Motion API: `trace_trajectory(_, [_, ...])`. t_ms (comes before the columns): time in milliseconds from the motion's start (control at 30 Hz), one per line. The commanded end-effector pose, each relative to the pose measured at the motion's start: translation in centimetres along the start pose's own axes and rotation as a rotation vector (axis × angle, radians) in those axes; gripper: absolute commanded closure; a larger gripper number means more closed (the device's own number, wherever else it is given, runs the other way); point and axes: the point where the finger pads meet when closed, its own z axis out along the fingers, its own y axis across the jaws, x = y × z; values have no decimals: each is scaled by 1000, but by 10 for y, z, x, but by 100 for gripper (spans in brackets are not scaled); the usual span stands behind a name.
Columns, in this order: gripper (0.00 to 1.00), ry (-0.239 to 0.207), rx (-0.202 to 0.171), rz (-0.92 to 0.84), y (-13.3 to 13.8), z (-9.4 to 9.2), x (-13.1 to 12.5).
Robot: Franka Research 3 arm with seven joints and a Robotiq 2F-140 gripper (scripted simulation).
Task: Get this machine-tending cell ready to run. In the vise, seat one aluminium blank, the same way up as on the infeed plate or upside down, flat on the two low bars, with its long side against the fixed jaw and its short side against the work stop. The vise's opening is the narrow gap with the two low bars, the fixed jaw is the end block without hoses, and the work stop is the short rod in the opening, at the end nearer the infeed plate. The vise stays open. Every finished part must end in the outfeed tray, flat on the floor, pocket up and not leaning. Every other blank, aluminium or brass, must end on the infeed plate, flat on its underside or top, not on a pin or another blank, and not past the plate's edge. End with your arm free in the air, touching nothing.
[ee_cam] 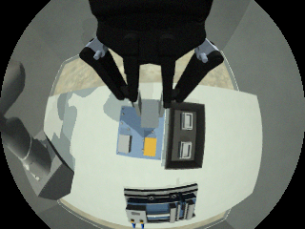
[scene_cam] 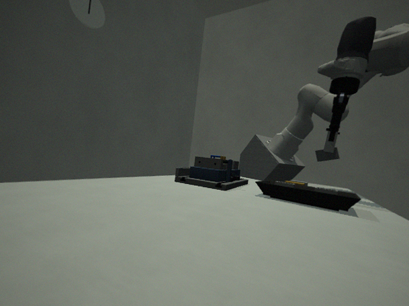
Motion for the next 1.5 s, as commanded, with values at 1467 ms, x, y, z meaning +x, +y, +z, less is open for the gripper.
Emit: trace_trajectory(1467, [100, 264, 17, 43, -4, -3, 1])
